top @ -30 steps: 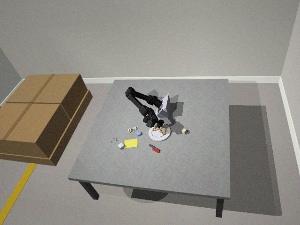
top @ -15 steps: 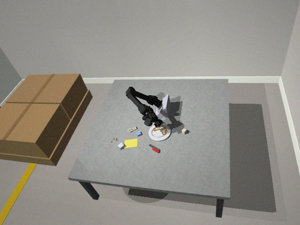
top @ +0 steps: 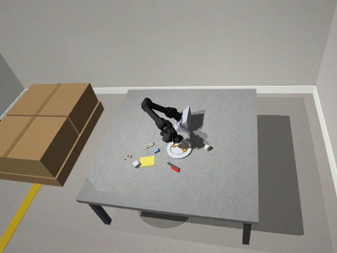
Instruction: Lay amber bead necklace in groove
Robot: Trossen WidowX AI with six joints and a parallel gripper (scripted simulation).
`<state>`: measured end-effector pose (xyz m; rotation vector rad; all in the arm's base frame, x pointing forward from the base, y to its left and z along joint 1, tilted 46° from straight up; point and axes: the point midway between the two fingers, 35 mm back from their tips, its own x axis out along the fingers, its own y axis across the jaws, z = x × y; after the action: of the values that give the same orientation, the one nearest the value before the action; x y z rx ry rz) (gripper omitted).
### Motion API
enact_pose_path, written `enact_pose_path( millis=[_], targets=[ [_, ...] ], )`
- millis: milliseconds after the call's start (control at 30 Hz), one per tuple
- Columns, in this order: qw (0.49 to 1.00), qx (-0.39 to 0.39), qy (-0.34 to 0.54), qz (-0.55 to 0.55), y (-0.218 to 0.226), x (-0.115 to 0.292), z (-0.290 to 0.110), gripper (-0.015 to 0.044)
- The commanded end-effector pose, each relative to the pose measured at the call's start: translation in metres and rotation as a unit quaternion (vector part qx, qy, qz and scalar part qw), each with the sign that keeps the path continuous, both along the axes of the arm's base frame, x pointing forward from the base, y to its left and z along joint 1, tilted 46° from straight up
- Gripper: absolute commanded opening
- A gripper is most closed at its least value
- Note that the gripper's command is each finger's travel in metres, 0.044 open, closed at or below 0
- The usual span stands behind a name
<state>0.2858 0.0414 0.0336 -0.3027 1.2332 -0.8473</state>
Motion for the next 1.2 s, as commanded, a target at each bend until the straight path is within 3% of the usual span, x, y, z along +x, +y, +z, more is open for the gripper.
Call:
enact_pose_path(
  millis=[0, 533, 1167],
  targets=[
    [1.0, -0.003, 0.002, 0.0, -0.007, 0.0, -0.005, 0.012],
    [1.0, -0.004, 0.003, -0.003, -0.023, 0.0, -0.02, 0.012],
    [1.0, -0.001, 0.002, -0.003, -0.018, 0.001, -0.017, 0.0]
  ],
)
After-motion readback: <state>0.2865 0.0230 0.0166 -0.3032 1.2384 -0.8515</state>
